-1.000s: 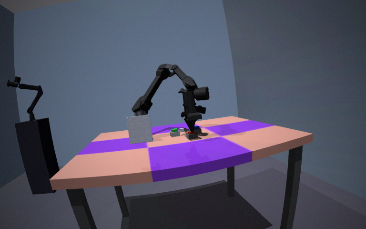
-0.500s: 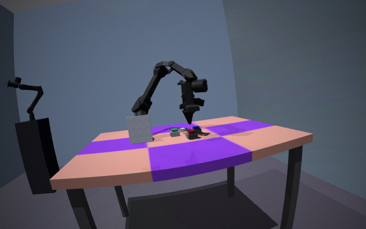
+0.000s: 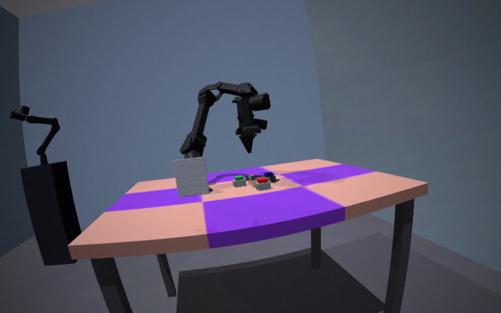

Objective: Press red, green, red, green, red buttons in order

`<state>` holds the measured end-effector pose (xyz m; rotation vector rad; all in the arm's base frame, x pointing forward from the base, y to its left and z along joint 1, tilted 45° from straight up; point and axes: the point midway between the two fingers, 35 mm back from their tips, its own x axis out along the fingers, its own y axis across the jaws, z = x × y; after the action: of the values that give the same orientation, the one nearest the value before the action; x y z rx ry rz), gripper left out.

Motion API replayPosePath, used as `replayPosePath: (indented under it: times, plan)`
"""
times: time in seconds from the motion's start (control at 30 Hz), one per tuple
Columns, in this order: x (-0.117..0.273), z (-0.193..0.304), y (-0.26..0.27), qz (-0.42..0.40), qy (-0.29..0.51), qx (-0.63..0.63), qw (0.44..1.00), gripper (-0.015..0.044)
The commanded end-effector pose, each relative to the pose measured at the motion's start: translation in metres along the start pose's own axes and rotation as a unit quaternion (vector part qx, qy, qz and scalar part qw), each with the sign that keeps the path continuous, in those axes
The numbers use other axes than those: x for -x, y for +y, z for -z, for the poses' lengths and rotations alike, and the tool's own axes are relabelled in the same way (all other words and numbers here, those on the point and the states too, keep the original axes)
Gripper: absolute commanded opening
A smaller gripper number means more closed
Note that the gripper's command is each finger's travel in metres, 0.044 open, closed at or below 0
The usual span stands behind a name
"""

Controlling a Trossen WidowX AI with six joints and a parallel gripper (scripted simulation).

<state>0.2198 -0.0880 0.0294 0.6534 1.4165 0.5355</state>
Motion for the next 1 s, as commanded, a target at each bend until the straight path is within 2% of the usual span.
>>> replayPosePath:
  times: [0.0,0.1,0.27,0.43,0.97]
  plan:
    - [-0.003,0.025,0.034,-0.005,0.003,-0.005,1.0,0.002]
    - [-0.007,0.042,0.055,-0.006,0.003,-0.006,1.0,0.002]
    - [-0.01,0.043,0.056,-0.005,0.003,-0.006,1.0,0.002]
    - [-0.067,0.043,0.058,-0.007,0.003,-0.005,1.0,0.002]
    - [-0.089,0.043,0.058,-0.007,0.003,-0.005,1.0,0.002]
